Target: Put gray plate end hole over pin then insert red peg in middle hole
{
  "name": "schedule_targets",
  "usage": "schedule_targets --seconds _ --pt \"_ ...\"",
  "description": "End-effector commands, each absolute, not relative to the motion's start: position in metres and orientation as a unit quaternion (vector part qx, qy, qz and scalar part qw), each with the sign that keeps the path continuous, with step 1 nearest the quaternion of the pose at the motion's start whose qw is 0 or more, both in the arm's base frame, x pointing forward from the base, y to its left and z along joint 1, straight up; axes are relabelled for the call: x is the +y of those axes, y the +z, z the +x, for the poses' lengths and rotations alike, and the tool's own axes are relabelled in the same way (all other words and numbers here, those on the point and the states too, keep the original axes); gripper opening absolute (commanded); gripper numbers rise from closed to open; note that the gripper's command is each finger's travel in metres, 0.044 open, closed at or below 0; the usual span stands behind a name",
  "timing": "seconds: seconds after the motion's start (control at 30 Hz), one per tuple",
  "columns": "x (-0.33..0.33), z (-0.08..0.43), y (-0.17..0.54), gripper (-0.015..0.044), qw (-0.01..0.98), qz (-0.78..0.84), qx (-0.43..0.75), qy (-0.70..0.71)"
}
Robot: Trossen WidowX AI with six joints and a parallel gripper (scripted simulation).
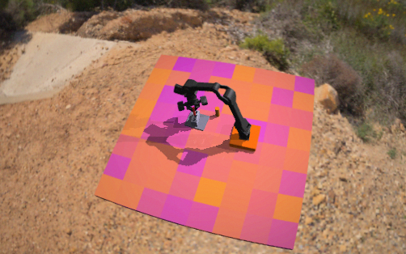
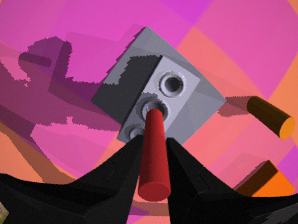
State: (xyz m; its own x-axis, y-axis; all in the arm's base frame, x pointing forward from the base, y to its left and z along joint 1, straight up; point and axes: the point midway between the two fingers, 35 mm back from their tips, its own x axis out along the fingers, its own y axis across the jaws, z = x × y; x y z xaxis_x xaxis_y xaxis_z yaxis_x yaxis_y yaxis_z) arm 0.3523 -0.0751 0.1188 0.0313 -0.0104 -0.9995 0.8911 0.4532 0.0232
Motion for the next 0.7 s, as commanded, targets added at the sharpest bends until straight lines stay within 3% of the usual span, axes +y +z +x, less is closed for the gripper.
schedule_targets --seconds 0.0,0.67 --pt "-0.0756 0.3520 0.1191 0.0000 0.615 0.370 0.593 -0.366" --pt "-0.0753 0.3524 0.1165 0.0000 0.614 0.372 0.591 -0.367"
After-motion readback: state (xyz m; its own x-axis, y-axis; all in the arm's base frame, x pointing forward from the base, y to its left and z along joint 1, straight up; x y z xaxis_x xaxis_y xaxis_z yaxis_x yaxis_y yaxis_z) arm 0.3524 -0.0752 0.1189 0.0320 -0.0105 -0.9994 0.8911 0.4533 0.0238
